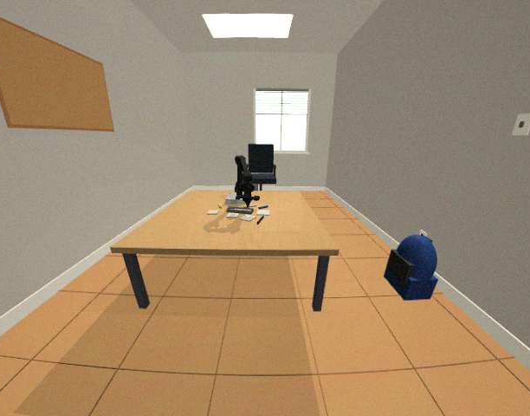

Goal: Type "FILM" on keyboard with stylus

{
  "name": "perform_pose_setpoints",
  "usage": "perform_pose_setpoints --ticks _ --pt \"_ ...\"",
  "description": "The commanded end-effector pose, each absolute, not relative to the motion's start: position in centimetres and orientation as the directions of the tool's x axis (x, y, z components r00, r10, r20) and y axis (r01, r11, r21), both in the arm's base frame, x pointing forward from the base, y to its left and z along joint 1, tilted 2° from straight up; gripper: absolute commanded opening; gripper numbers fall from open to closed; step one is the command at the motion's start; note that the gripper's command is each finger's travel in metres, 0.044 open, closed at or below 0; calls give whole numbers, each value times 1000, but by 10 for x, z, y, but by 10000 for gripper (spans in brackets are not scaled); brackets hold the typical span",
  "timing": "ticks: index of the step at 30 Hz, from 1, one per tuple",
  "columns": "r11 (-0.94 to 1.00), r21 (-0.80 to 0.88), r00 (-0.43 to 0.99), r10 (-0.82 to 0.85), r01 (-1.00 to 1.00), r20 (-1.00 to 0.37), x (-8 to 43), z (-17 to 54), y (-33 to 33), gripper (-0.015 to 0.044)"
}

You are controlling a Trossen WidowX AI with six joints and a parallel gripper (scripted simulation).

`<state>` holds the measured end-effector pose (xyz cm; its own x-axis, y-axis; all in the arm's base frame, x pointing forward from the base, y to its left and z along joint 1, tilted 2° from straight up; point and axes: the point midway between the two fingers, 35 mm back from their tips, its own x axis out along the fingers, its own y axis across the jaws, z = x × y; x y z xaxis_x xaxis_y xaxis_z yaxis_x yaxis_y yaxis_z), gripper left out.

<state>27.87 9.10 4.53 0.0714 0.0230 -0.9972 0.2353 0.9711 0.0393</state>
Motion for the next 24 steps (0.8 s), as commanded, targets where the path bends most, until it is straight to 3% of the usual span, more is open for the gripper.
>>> perform_pose_setpoints --ticks 1,8,20,24 --pt "970 32 67 17 242 -998 279 45 91 0" --pt "970 26 66 10 242 -998 263 43 25 0" --pt "970 26 66 10 242 -998 262 43 21 0" --pt "970 22 65 6 242 -998 255 42 -17 0"
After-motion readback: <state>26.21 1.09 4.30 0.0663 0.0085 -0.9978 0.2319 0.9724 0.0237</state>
